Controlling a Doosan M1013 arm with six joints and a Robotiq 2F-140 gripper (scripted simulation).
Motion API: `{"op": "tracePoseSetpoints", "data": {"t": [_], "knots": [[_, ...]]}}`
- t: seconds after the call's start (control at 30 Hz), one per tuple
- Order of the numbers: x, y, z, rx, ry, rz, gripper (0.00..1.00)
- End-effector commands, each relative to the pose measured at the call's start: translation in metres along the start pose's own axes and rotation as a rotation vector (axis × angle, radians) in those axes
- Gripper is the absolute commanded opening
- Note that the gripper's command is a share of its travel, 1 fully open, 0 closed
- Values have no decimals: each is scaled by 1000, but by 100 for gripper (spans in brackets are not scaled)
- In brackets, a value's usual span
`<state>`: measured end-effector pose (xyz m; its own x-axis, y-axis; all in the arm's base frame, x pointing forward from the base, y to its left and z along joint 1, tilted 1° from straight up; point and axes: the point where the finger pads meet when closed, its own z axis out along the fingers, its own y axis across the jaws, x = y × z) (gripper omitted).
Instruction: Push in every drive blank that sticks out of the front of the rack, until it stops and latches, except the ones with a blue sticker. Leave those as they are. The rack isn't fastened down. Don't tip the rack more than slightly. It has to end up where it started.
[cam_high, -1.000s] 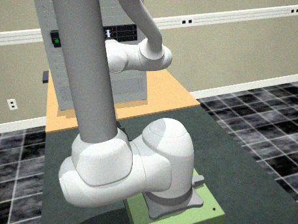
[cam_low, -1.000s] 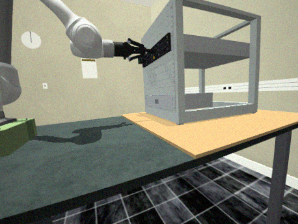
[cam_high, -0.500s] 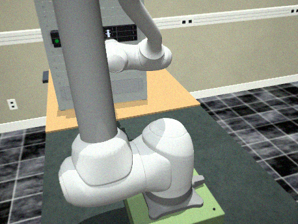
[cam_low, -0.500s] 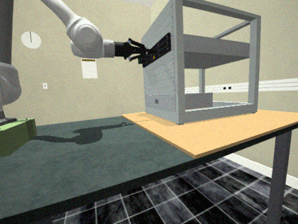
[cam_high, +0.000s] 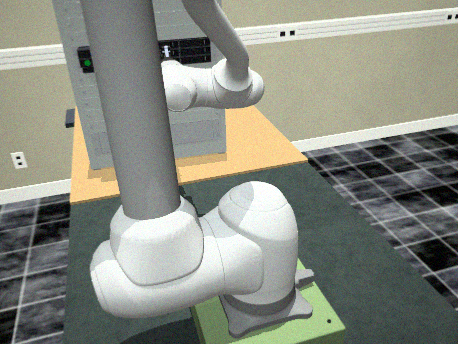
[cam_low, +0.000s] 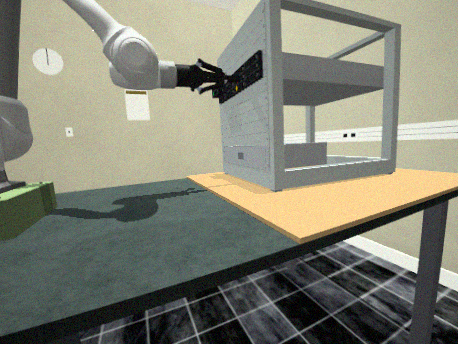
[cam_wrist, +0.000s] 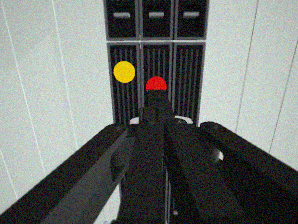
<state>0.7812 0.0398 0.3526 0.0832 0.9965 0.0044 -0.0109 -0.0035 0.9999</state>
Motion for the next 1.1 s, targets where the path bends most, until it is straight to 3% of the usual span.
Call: {"op": "tracePoseSetpoints", "data": {"t": [0.0, 1.07], "knots": [[1, 1, 2, 0, 5, -2, 10], [1, 1, -1, 0, 5, -2, 10]]}}
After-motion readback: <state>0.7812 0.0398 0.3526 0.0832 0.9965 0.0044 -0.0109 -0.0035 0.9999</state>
